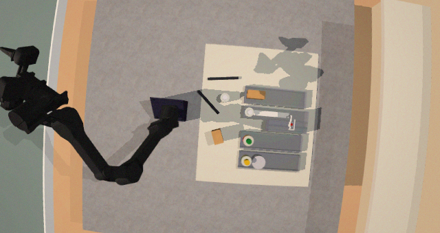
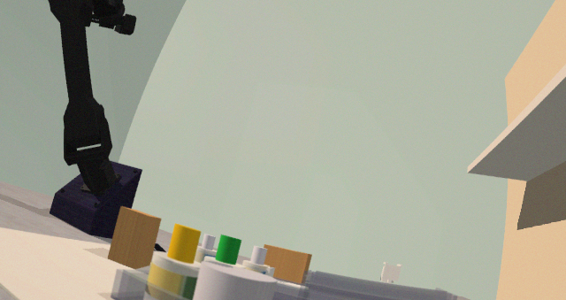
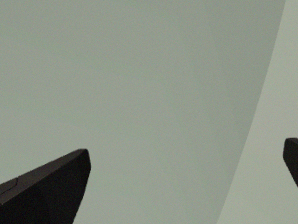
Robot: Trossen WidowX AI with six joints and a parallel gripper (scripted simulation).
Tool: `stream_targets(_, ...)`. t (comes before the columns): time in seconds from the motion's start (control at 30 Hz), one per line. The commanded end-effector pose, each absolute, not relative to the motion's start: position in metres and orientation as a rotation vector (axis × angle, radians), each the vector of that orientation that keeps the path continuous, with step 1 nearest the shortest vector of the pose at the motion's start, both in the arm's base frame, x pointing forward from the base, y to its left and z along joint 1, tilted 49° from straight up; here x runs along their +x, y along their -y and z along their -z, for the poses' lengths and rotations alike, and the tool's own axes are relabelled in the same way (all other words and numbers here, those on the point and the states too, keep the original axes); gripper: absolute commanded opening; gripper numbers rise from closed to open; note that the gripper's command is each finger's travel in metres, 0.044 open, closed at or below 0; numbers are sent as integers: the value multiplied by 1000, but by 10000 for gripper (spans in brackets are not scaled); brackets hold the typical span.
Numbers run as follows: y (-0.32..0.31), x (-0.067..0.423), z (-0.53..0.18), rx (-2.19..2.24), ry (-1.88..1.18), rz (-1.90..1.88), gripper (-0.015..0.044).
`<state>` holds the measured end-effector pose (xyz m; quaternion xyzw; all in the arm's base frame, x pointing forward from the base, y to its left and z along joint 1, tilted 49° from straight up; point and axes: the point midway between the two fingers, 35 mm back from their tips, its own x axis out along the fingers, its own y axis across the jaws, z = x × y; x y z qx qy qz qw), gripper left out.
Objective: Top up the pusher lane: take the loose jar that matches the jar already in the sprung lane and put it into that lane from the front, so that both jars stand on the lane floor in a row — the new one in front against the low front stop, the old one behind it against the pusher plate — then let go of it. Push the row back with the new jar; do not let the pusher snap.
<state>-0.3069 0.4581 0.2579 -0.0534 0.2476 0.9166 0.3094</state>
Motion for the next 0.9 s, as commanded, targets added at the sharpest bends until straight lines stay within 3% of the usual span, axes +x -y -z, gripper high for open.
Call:
stream_targets(0.0, -485, -254, -210, -211, -798, -2202, 440)
stream_targets(0.43, -504, -77, -101, -299, -1087, -1525, 440)
stream_targets(0.87, -428, 96, -17, -339, -1267, -808, 440)
